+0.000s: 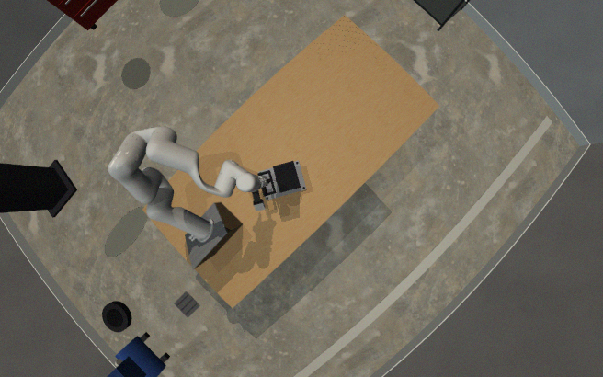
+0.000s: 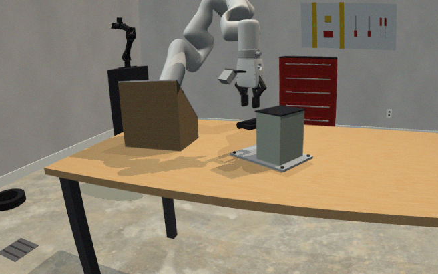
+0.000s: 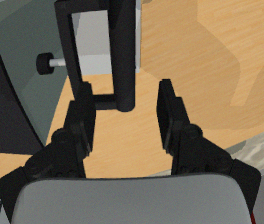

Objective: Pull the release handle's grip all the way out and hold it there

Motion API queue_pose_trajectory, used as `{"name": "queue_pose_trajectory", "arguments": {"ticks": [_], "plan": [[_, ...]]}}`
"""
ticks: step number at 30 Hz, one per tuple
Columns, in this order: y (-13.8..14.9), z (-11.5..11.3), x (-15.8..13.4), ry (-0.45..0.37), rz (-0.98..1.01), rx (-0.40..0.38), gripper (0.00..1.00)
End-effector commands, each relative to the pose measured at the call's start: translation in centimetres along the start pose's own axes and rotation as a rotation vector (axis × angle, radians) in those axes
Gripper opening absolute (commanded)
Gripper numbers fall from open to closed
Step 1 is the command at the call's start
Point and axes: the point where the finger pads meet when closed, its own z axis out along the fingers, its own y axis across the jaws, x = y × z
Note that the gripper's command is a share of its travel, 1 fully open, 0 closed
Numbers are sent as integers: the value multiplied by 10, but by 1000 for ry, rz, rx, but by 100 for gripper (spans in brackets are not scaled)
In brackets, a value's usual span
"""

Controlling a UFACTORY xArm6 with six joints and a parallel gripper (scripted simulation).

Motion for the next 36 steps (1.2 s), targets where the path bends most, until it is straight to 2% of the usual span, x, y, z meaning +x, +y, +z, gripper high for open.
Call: {"name": "queue_pose_trajectory", "arguments": {"ticks": [1,22,36], "plan": [[-1,5,0,0,-1,3,52],[-1,31,-1,0,-1,3,52],[-1,36,-1,0,-1,3,52]]}}
